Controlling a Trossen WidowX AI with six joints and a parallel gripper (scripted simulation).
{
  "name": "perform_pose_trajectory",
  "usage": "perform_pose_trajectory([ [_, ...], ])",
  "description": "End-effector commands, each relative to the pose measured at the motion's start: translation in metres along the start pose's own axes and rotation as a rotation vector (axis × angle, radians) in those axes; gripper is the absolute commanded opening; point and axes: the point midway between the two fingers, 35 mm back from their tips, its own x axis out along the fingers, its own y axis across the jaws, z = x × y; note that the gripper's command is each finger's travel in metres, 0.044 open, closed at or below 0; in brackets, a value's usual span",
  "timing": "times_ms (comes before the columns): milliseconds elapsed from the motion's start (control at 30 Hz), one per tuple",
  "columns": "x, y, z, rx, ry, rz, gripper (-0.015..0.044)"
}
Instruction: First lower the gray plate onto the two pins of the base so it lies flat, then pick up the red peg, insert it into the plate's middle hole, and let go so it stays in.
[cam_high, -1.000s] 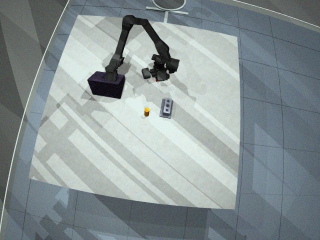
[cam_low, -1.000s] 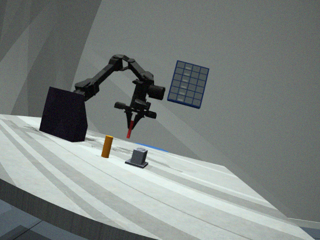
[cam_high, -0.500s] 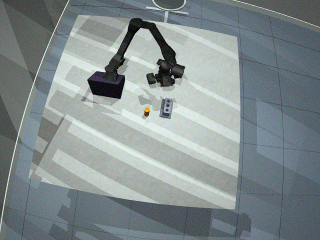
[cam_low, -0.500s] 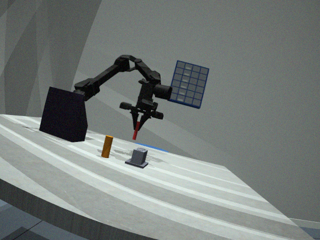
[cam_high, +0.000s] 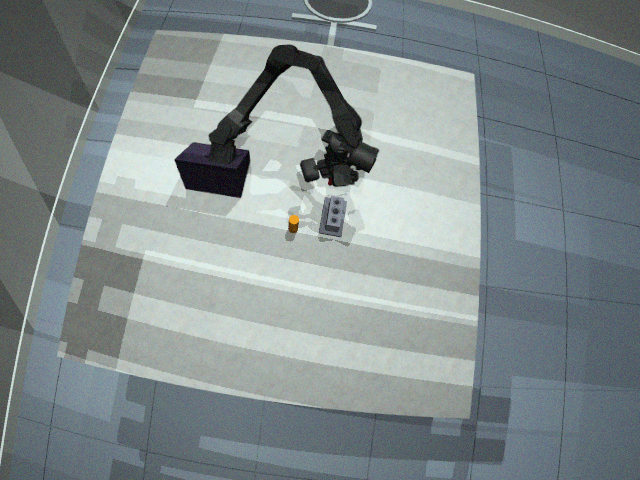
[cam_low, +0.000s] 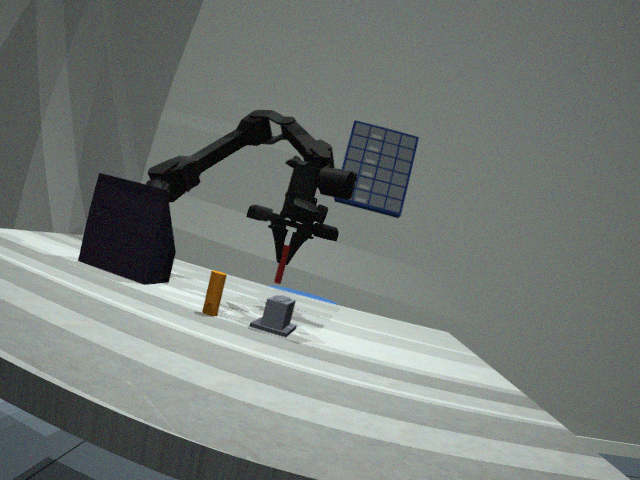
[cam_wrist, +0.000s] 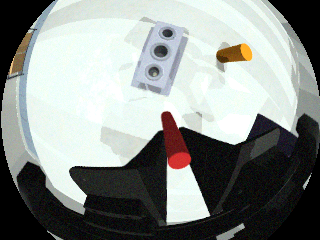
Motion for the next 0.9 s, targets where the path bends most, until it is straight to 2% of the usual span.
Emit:
perform_pose_trajectory([
  [0, 0.001, 0.0, 0.016, -0.003, -0.003, -0.003, 0.0],
  [667, 0.005, -0.005, 0.08, -0.01, 0.003, 0.007, 0.0],
  [867, 0.005, -0.006, 0.083, -0.011, 0.004, 0.008, 0.0],
])
